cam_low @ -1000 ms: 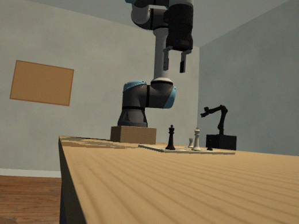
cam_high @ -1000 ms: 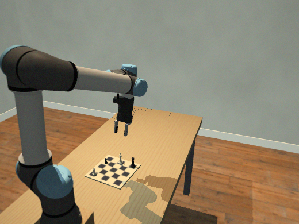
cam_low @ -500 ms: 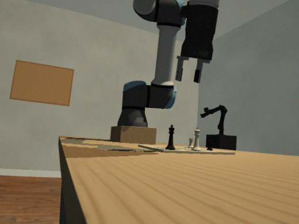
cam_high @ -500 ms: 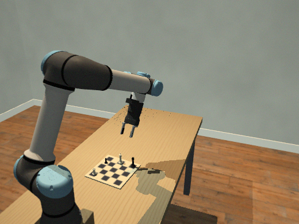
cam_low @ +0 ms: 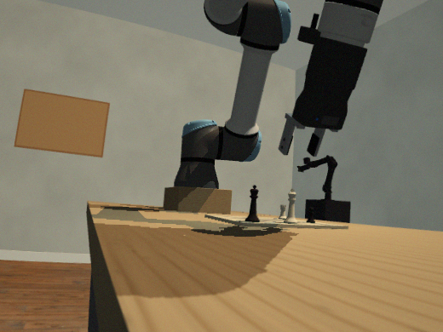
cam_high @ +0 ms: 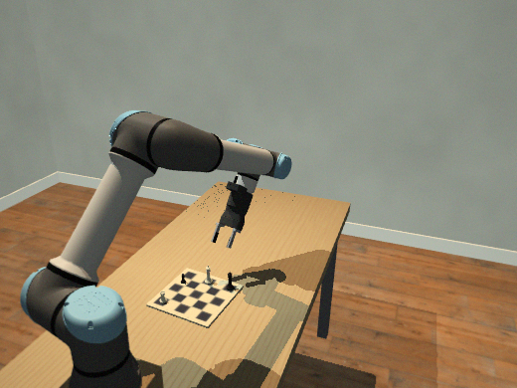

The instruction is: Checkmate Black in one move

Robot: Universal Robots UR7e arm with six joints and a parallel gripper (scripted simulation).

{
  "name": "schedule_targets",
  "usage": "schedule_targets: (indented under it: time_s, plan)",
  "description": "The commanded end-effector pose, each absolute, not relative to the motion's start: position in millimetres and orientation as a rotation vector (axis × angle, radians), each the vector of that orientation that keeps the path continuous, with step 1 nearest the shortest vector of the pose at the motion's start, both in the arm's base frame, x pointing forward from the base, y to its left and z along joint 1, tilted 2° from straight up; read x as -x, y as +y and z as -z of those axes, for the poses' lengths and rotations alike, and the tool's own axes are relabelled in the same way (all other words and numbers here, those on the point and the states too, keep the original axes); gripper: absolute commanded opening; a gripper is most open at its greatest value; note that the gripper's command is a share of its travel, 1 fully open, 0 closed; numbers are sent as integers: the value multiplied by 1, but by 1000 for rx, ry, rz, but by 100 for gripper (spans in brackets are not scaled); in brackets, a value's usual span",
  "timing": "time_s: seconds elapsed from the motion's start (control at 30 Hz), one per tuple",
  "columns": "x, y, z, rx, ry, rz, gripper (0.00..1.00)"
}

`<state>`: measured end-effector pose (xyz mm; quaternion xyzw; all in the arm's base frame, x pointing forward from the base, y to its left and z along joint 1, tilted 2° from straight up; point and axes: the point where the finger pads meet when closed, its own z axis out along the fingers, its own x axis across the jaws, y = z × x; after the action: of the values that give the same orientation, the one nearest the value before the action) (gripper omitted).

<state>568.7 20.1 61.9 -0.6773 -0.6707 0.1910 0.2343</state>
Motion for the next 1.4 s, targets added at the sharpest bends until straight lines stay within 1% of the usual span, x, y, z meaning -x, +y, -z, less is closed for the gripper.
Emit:
schedule_targets:
  time_s: [0.0,0.47,0.93,1.37]
  plan:
    - [-575,24,-49,1837,-1820,-558,100]
    - [-589,37,3,1755,-1742,-675,100]
    - [-592,44,26,1721,-1710,-724,100]
    - [-592,45,32,1712,-1702,-737,100]
